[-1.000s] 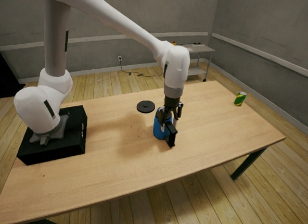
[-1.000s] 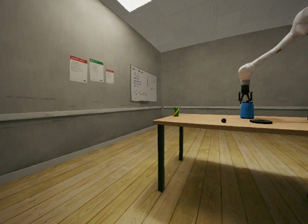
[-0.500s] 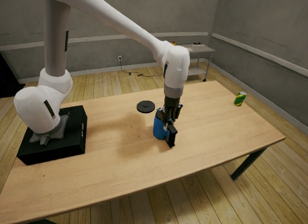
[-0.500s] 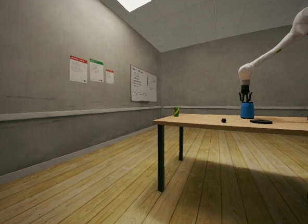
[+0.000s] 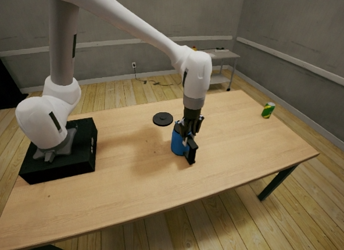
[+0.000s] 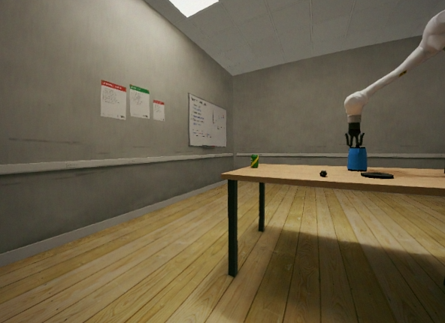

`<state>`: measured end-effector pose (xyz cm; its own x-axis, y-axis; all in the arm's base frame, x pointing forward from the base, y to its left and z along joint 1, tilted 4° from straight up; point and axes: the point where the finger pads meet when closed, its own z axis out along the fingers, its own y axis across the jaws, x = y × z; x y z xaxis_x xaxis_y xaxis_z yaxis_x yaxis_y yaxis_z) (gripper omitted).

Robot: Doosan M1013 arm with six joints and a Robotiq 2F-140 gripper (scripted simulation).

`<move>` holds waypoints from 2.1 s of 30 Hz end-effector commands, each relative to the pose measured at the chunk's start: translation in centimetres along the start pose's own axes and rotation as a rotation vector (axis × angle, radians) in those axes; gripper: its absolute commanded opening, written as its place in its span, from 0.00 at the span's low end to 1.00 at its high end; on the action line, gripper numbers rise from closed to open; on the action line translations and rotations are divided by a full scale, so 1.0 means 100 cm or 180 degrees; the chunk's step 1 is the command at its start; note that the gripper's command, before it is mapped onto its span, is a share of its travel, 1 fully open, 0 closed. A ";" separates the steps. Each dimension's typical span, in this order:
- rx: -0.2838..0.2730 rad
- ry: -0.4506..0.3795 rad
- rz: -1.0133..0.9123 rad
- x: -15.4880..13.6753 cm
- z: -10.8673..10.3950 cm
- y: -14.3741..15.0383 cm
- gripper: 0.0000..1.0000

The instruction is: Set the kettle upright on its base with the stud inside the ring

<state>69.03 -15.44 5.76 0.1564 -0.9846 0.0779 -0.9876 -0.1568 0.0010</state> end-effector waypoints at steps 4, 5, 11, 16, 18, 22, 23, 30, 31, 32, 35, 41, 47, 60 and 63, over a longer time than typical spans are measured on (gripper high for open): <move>0.0004 0.0000 0.0001 0.000 -0.001 0.000 0.10; 0.0004 0.0000 0.0001 0.000 -0.001 0.000 0.10; 0.0004 0.0000 0.0001 0.000 -0.001 0.000 0.10; 0.0004 0.0000 0.0001 0.000 -0.001 0.000 0.10; 0.0004 0.0000 0.0001 0.000 -0.001 0.000 0.10; 0.0004 0.0000 0.0001 0.000 -0.001 0.000 0.10; 0.0004 0.0000 0.0001 0.000 -0.001 0.000 0.10; 0.0004 0.0000 0.0001 0.000 -0.001 0.000 0.10; 0.0004 0.0000 0.0001 0.000 -0.001 0.000 0.10; 0.0004 0.0000 0.0001 0.000 -0.001 0.000 0.10; 0.0004 0.0000 0.0001 0.000 -0.001 0.000 0.10; 0.0004 0.0000 0.0001 0.000 -0.002 0.000 0.10; 0.0004 0.0000 0.0001 0.000 -0.006 0.000 0.10; 0.0004 0.0000 0.0001 0.000 -0.023 0.000 0.10; 0.0004 0.0000 0.0001 0.000 -0.028 0.000 0.10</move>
<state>69.00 -15.26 8.14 0.1564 -0.9846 0.0778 -0.9876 -0.1568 0.0012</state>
